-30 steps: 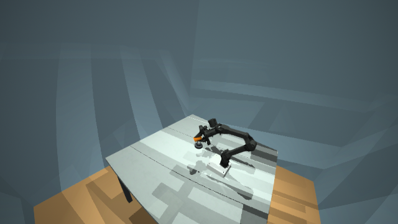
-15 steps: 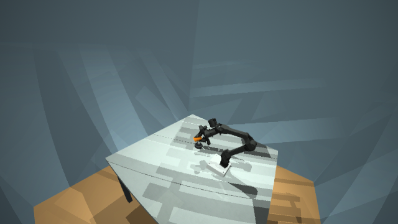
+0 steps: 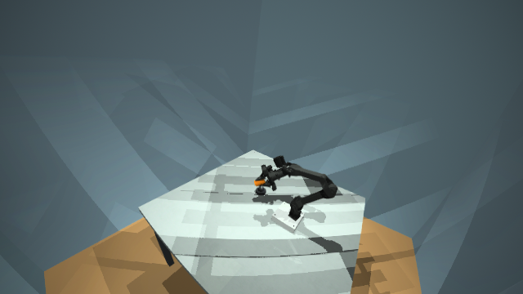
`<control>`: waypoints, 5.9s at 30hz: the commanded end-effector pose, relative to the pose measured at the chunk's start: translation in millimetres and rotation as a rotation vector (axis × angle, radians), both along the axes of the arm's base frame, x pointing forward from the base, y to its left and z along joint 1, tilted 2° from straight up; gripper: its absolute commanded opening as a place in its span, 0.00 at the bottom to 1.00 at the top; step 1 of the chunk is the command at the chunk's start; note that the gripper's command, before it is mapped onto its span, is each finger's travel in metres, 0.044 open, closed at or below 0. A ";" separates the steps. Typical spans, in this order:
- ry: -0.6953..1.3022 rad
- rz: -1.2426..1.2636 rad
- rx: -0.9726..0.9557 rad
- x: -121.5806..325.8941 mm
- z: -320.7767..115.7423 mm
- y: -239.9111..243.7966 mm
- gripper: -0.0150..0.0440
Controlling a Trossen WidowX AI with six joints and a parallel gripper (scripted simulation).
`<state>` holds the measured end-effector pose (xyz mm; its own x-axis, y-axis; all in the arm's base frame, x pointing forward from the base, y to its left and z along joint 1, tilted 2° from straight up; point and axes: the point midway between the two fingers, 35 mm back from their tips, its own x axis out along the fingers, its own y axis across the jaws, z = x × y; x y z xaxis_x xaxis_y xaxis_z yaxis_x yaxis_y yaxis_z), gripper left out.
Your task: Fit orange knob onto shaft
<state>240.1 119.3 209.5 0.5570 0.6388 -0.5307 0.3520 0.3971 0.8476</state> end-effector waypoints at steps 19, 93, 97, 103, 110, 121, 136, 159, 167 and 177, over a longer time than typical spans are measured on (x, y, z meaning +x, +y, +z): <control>0.283 -0.001 -0.326 8.5 -34.2 8.7 0.25; 0.676 0.002 -0.779 25.4 -215.6 26.1 0.66; 0.676 0.002 -0.779 25.4 -215.6 26.1 0.66; 0.676 0.002 -0.779 25.4 -215.6 26.1 0.66; 0.674 -0.004 -0.779 28.3 -158.1 28.5 0.88; 0.674 -0.006 -0.779 26.7 -135.2 27.3 1.00; 0.674 -0.006 -0.779 27.7 -164.5 27.4 1.00; 0.674 -0.006 -0.779 27.2 -201.5 26.7 1.00; 0.674 -0.006 -0.779 26.0 -214.0 25.8 1.00; 0.674 -0.006 -0.779 25.7 -216.2 25.7 0.69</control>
